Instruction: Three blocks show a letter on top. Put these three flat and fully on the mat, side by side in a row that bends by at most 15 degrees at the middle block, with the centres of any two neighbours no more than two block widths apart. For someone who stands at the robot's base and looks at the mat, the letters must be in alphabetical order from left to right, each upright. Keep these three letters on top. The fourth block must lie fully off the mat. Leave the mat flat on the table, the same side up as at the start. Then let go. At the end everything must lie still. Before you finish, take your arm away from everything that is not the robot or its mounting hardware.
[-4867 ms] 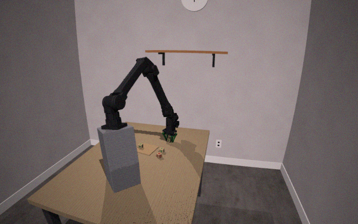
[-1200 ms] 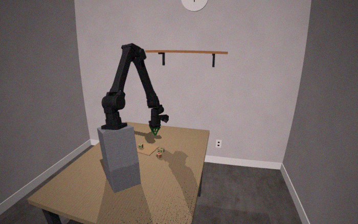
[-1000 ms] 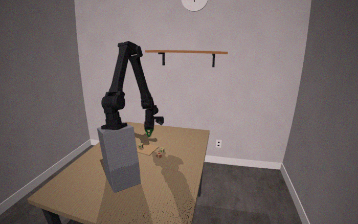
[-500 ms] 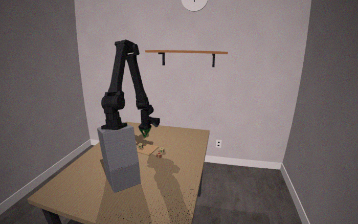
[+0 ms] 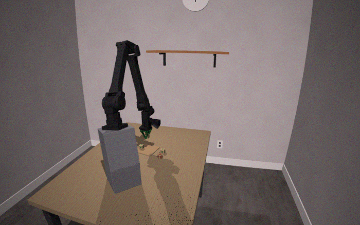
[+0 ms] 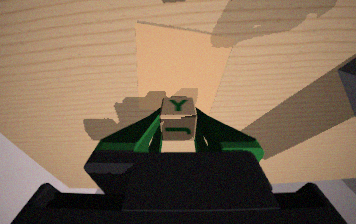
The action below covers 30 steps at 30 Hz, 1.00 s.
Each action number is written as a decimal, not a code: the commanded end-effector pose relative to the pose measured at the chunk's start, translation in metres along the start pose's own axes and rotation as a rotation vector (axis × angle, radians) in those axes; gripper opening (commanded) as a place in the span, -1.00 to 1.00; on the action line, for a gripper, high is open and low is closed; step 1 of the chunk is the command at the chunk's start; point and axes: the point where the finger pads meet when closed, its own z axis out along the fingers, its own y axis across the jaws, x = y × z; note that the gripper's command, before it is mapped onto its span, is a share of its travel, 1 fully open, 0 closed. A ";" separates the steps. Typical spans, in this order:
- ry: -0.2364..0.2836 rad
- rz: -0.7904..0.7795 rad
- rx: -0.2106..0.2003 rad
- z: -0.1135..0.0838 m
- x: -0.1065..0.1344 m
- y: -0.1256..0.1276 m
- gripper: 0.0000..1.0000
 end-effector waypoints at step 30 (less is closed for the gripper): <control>-0.003 0.002 -0.025 0.085 0.002 0.011 -0.47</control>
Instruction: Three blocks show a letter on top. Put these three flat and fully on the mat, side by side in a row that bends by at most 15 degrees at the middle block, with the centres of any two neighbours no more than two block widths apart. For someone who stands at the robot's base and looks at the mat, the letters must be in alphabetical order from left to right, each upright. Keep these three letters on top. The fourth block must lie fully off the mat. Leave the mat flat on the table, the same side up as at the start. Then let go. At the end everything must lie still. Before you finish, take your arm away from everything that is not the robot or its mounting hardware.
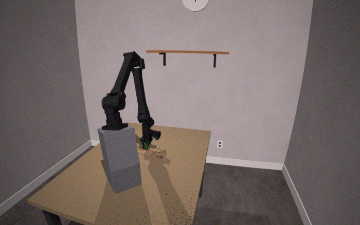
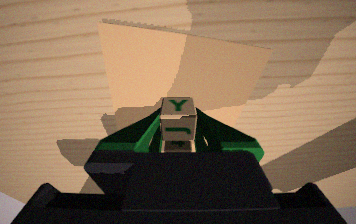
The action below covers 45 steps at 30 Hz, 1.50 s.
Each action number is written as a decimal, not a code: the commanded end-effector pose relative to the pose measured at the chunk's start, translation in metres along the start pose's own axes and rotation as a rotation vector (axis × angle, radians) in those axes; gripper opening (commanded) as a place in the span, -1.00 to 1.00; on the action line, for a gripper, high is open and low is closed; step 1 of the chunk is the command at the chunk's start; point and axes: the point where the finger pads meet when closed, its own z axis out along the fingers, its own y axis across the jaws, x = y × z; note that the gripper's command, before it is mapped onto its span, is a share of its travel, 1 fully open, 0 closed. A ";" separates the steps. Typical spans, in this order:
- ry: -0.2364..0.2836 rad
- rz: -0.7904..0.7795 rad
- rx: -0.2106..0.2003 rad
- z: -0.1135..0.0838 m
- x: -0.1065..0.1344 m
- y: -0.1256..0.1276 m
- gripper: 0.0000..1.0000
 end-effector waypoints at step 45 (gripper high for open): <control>-0.002 -0.002 -0.036 -0.008 0.007 0.014 -0.47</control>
